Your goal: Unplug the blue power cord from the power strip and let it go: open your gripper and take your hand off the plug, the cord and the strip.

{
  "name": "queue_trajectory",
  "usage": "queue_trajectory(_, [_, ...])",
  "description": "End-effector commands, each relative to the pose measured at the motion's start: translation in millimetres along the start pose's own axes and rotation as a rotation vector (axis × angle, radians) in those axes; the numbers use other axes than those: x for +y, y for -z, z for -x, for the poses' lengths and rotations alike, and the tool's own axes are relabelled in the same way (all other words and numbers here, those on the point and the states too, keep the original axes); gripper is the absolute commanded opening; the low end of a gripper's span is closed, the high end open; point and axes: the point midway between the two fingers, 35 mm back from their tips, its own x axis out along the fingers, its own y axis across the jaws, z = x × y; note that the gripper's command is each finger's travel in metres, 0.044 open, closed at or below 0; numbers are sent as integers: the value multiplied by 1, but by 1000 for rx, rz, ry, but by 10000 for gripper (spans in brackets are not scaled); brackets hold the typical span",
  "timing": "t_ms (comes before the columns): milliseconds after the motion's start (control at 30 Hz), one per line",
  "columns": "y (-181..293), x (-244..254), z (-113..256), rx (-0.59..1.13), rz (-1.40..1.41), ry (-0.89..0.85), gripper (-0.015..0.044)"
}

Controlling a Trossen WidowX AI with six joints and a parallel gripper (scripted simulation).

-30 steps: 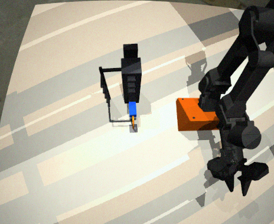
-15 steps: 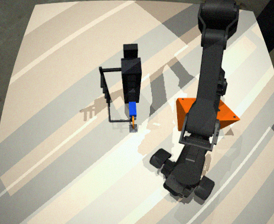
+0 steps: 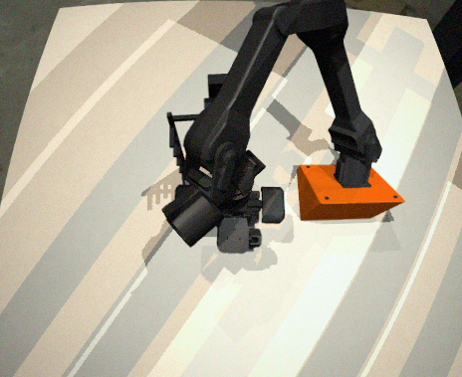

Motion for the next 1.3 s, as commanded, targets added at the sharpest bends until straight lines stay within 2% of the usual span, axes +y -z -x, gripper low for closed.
queue_trajectory(0, [17,-7,5,36,77,-16,160])
queue_trajectory(1267, [57,-10,5,39,77,-16,160])
